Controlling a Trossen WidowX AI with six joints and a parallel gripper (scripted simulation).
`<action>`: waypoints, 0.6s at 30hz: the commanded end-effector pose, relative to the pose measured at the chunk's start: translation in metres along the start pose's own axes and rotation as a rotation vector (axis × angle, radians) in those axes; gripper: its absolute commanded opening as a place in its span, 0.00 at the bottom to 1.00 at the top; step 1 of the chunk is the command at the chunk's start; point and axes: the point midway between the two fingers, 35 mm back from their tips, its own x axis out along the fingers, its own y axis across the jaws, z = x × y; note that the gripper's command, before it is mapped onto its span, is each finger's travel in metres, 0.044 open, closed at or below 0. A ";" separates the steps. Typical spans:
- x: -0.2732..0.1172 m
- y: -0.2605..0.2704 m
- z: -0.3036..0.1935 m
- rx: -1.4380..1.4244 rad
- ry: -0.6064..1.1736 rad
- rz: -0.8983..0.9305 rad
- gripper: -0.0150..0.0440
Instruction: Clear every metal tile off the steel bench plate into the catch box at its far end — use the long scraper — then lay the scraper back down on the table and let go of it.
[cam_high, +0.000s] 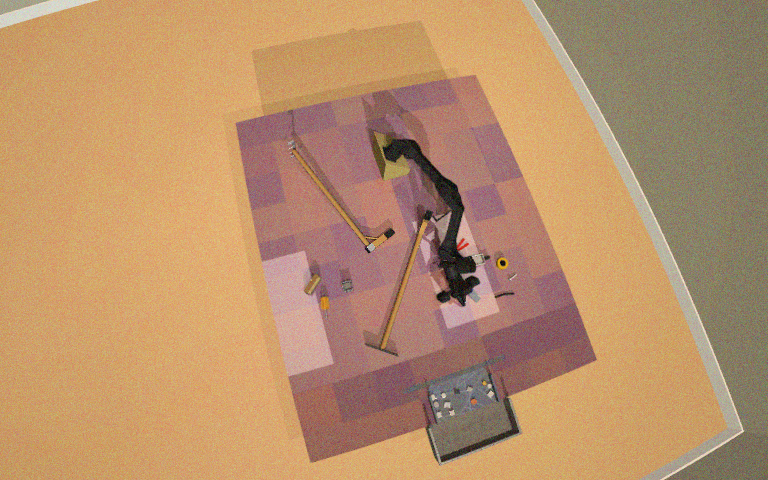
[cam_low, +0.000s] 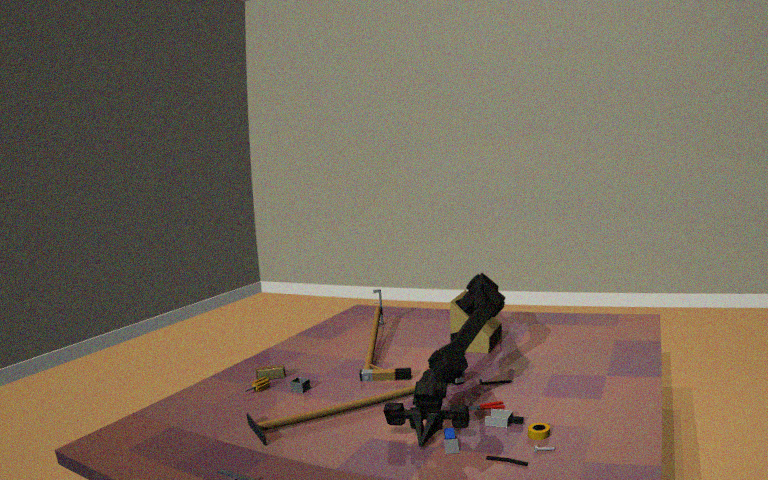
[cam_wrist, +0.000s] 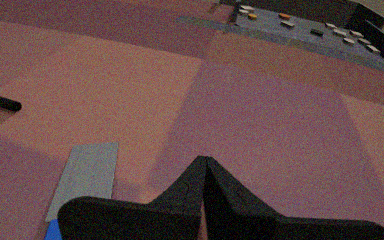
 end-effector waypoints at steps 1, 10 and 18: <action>0.001 -0.001 -0.004 0.007 -0.006 -0.004 0.25; 0.003 0.013 -0.003 0.008 -0.005 -0.005 0.25; 0.004 0.026 -0.003 0.008 -0.005 -0.005 0.25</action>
